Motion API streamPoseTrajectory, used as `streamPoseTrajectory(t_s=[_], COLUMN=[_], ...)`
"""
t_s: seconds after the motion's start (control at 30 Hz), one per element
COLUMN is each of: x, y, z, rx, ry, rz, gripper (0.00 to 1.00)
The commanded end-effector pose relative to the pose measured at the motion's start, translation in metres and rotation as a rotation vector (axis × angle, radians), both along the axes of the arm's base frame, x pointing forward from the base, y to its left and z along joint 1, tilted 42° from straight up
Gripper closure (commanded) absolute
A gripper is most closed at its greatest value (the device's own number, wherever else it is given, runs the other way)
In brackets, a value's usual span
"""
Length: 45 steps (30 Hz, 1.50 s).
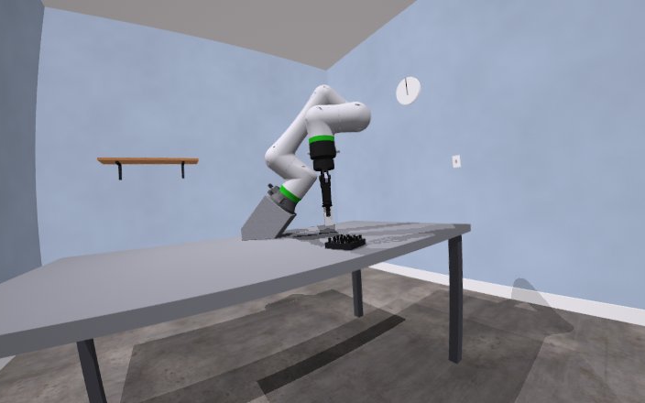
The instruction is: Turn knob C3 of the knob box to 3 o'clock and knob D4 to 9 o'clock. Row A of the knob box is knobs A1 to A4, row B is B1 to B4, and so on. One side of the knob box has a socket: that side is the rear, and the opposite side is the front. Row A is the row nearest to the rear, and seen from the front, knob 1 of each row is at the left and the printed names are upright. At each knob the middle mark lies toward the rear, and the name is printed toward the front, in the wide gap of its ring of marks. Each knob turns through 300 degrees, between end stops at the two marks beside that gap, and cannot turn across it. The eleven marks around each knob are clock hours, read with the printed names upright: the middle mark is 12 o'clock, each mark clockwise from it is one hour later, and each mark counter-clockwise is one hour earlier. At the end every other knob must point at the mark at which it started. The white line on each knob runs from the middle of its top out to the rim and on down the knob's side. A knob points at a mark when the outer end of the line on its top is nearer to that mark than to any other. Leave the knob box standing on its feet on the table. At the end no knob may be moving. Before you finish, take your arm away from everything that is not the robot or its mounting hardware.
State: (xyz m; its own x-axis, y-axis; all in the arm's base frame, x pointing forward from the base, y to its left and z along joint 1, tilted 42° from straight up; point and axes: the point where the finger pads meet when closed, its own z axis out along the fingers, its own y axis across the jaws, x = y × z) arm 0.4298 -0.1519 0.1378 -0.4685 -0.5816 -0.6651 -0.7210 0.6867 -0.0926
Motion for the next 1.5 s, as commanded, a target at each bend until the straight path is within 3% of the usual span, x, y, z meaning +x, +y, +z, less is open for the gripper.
streamPoseTrajectory(t_s=[0.0,0.43,0.63,1.47], x=[-0.0005,-0.0018,-0.0022,-0.0022], y=[-0.0006,-0.0018,-0.0020,-0.0021], z=[0.0009,0.0028,0.0032,0.0034], rx=[0.072,0.277,0.323,0.335], ry=[0.076,0.251,0.289,0.300], rz=[-0.117,-0.418,-0.484,-0.502], gripper=[0.88,0.88,0.88,0.88])
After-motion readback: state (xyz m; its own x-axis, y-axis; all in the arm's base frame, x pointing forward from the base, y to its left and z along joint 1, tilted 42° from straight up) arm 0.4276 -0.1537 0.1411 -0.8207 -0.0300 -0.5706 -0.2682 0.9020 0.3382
